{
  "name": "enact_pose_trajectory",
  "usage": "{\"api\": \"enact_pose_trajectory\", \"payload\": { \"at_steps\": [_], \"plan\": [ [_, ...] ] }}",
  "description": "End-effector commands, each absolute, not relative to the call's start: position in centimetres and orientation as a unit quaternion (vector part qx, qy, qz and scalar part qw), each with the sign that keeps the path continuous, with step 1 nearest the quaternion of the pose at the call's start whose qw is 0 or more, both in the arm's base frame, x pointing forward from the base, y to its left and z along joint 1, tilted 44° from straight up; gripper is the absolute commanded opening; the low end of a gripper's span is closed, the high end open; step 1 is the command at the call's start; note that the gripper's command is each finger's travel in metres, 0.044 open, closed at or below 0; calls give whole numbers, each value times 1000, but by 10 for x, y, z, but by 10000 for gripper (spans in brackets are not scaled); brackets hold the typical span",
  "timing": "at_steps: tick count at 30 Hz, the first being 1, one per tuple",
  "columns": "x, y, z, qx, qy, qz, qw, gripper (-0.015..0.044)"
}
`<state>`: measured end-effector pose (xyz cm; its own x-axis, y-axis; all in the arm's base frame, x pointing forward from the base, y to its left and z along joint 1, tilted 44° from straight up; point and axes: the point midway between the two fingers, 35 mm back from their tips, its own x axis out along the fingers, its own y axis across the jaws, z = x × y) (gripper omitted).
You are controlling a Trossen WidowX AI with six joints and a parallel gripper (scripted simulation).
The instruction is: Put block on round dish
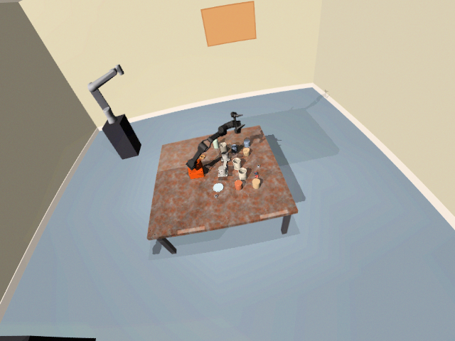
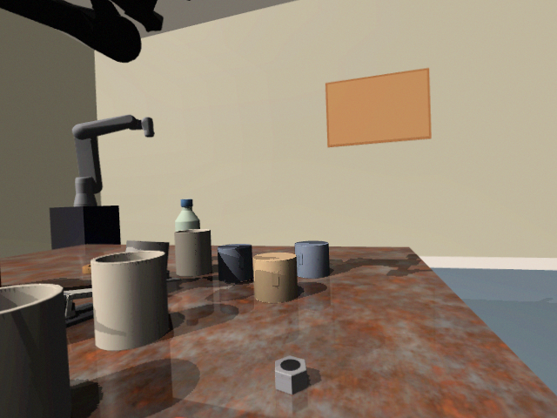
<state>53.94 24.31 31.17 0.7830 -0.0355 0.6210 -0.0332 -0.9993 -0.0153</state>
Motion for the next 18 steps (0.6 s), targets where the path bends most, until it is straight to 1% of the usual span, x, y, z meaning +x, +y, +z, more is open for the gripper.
{"api": "enact_pose_trajectory", "payload": {
  "at_steps": [1,2,18],
  "plan": [
    [540,244,311,-945,18,-327,0,426],
    [540,245,310,-946,18,-322,-5,440],
    [539,279,260,-970,9,-170,-171,440]
  ]
}}
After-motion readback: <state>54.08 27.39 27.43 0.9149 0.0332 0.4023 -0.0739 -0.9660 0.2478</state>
